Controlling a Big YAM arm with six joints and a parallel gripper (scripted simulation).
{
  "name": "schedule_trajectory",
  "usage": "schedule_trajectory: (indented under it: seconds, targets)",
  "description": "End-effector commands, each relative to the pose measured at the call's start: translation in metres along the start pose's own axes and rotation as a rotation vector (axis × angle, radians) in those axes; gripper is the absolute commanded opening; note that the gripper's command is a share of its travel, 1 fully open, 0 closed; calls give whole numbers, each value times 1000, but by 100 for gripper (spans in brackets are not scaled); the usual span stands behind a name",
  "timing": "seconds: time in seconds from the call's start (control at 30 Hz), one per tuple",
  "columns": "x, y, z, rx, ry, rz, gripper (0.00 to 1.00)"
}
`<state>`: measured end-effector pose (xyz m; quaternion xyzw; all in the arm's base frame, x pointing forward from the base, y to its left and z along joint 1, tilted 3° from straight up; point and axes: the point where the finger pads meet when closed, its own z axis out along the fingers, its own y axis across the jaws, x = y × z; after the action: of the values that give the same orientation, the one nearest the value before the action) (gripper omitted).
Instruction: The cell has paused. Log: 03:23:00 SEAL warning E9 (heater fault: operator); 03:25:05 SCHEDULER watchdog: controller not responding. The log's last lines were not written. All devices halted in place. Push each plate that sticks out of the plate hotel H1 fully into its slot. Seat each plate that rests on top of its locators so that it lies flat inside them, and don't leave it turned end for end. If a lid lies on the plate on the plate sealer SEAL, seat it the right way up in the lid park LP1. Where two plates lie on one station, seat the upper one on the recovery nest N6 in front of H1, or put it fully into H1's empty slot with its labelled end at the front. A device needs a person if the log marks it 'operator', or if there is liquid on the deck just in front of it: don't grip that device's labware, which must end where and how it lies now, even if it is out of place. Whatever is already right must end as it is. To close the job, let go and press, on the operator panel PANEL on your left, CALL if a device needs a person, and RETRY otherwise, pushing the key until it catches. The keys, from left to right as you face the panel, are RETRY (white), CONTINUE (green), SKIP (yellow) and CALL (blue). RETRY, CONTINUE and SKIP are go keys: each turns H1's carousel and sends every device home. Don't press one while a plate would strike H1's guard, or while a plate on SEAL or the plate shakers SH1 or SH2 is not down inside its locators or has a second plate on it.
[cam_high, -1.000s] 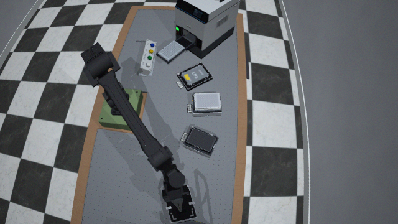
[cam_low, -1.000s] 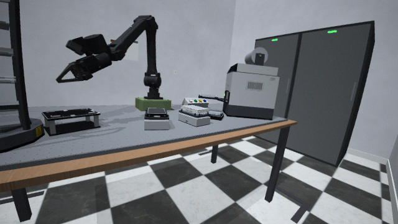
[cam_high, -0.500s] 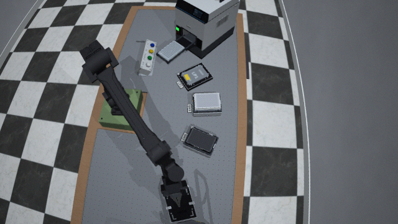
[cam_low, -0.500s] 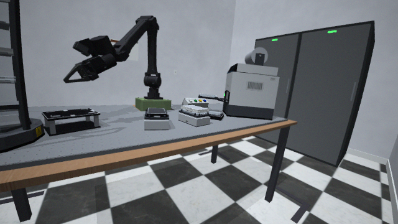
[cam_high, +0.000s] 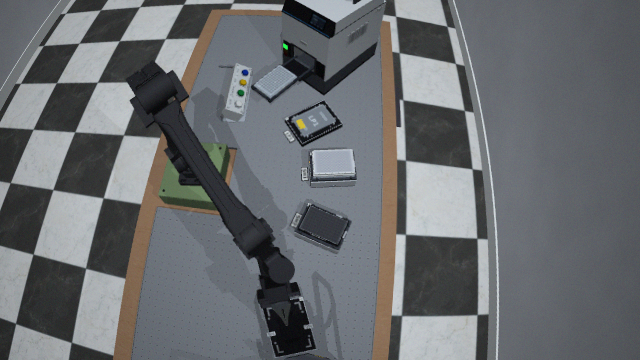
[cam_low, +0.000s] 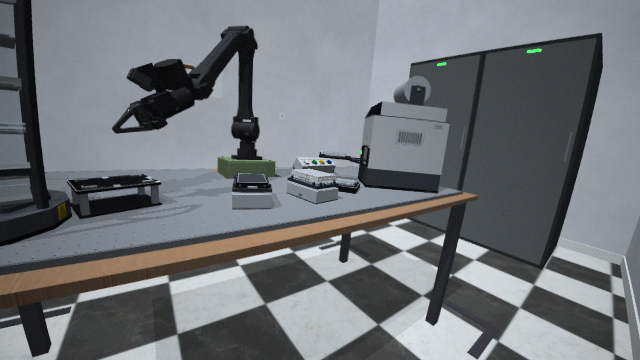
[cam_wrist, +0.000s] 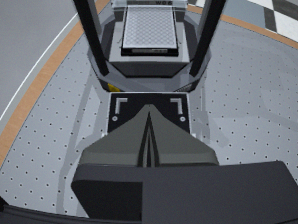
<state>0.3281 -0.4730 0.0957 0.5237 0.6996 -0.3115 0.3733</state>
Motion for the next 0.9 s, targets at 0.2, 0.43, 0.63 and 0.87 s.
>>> schedule_trajectory:
  seconds: [0.2,0.43,0.63,0.87]
  targets:
    - [-60,13,-19,-23,-70,36,0]
    - [-72,13,-27,-23,-71,37,0]
    - [-87,13,-36,-23,-72,38,0]
    - [-99,12,-44,-24,-73,38,0]
